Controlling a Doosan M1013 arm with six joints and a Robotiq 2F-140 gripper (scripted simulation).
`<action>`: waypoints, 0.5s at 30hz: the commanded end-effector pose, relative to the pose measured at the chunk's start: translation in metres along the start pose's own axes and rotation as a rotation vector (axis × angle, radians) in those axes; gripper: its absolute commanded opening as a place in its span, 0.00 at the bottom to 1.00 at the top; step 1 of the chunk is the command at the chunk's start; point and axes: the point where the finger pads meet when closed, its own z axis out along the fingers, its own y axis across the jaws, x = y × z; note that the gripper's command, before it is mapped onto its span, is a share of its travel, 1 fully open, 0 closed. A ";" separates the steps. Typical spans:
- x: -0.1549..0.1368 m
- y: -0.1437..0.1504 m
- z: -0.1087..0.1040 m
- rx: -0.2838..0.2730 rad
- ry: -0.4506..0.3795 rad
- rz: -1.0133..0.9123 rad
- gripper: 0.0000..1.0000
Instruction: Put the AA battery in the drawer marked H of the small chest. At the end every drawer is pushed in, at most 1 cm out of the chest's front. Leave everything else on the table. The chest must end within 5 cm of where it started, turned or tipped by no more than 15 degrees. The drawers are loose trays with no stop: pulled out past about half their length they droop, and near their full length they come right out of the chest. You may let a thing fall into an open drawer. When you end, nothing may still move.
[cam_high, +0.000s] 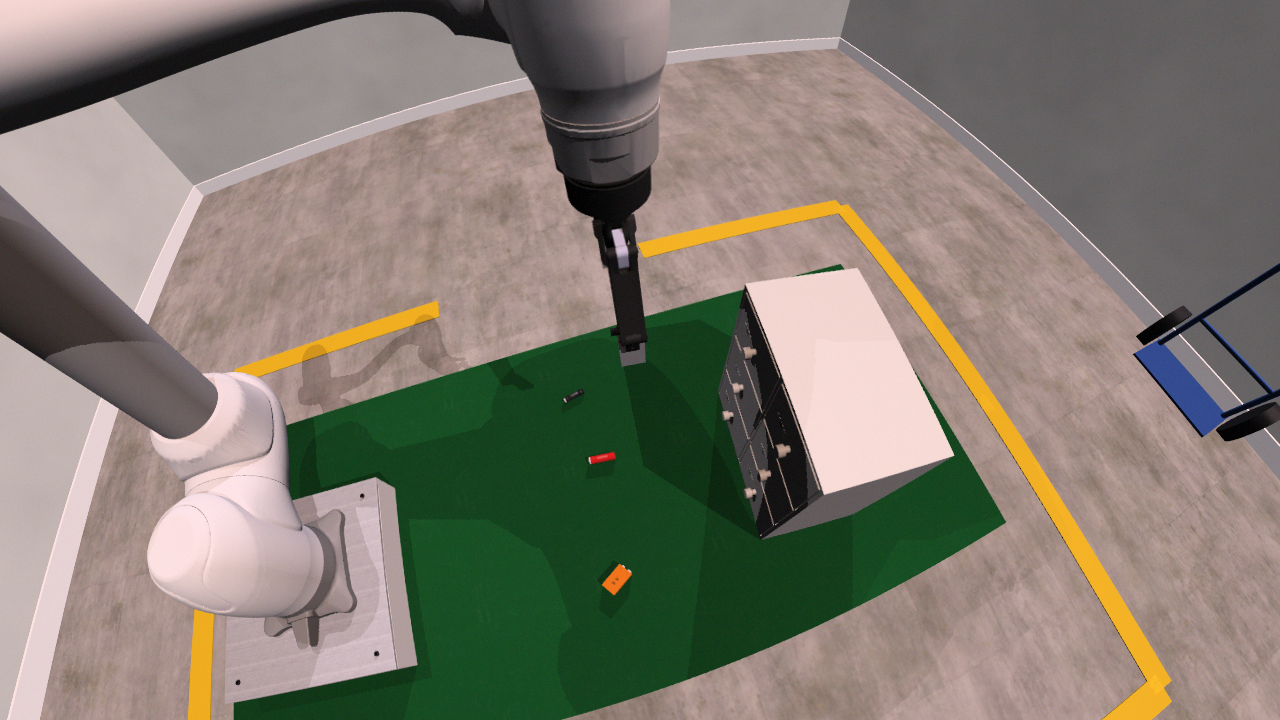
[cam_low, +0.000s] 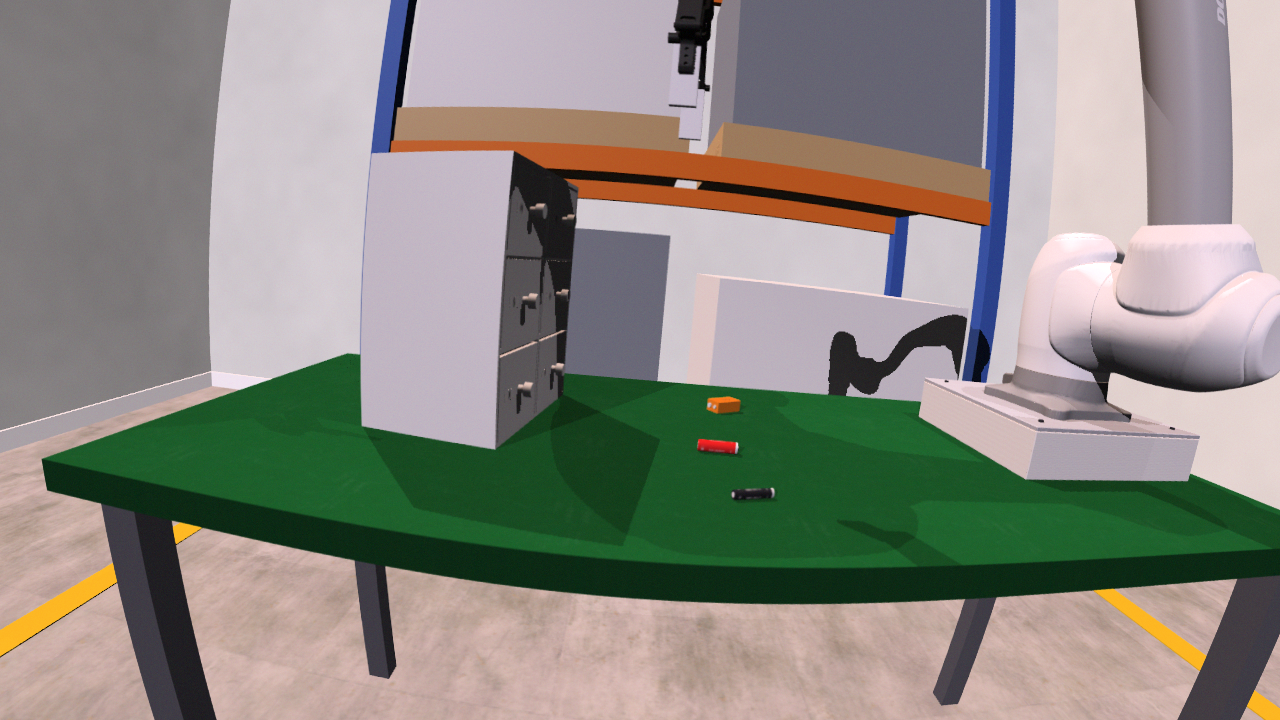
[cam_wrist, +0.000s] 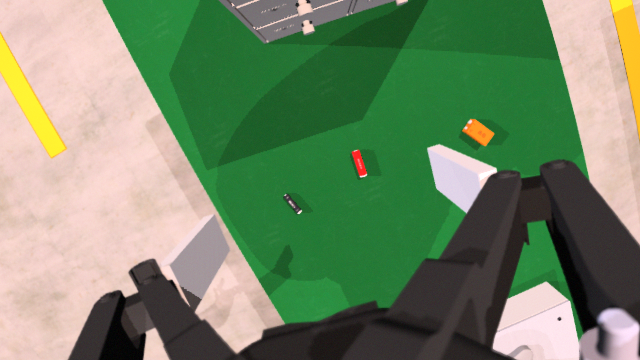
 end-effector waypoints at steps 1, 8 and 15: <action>0.000 0.000 0.000 0.000 0.007 0.000 1.00; 0.004 0.000 0.004 0.000 0.056 0.000 1.00; 0.010 0.000 0.010 0.000 0.139 0.000 1.00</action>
